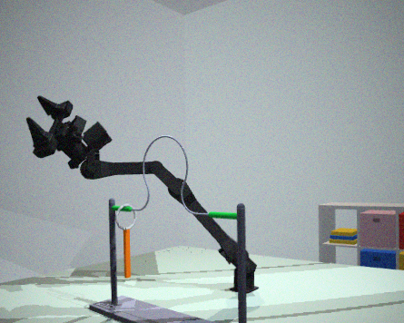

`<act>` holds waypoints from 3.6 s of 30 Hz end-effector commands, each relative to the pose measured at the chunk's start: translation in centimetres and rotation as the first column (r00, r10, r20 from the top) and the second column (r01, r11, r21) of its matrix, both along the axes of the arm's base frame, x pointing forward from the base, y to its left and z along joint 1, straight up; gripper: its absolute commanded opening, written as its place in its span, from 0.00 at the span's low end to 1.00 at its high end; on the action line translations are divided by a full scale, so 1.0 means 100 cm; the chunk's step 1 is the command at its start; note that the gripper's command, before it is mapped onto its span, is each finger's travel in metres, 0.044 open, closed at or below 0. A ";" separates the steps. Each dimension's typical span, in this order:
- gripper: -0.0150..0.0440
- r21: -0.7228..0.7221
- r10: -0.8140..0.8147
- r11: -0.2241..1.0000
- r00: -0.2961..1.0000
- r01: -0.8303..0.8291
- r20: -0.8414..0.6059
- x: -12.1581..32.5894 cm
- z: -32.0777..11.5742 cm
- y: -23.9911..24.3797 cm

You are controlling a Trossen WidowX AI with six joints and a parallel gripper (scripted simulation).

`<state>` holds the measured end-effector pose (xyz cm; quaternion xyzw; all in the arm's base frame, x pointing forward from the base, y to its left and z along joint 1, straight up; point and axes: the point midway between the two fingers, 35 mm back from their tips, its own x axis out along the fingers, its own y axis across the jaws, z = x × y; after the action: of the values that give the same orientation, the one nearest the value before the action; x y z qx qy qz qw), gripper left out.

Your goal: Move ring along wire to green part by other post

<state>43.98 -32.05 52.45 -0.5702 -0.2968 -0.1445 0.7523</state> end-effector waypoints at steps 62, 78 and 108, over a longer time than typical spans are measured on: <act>0.53 0.719 0.360 0.680 0.790 0.142 -0.496 -0.160 -0.408 0.084; 0.53 0.859 0.527 0.474 0.721 0.192 -0.451 -0.228 -0.451 0.190; 0.53 0.928 0.530 0.314 0.774 0.201 -0.347 -0.177 -0.404 0.192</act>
<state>26.07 -12.86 11.82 -0.0108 0.0386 -0.0113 0.9991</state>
